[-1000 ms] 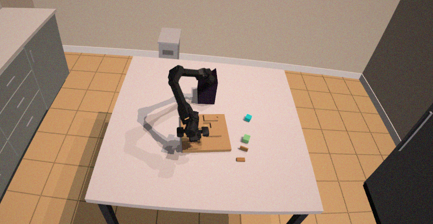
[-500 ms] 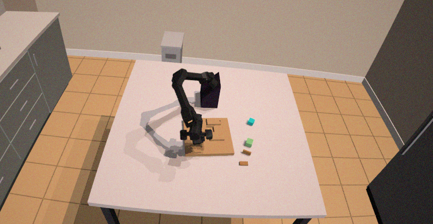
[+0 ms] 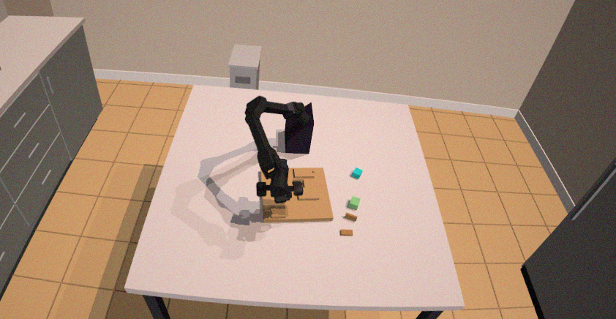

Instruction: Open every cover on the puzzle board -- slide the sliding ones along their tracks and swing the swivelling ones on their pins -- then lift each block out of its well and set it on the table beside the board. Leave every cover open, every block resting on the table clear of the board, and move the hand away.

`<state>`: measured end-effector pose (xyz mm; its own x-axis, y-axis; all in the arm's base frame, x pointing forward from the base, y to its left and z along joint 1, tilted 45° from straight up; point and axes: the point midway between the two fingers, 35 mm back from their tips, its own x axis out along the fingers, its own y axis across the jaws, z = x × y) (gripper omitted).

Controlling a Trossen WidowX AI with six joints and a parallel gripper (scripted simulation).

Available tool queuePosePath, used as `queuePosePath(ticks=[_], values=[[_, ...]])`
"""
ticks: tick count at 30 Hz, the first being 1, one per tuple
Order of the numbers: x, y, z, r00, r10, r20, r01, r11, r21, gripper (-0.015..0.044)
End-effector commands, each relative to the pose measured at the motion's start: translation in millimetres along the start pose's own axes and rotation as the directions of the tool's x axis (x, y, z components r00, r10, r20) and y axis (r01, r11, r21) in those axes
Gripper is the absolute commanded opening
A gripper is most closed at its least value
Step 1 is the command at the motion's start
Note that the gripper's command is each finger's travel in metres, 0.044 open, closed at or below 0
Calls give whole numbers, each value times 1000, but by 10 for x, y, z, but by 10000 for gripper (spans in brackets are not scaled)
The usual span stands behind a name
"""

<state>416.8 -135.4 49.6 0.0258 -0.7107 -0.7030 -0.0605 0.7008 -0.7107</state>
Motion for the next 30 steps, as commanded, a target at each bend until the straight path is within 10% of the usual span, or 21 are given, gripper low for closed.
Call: queuePosePath(ticks=[1,12,30], values=[[-90,-11,31,1000,-4,10,4,1000,9,0],[-136,41,-6,1000,1,0,-1,1000,28,0],[-232,947,-523,1000,17,4,-15,696,718,0]])
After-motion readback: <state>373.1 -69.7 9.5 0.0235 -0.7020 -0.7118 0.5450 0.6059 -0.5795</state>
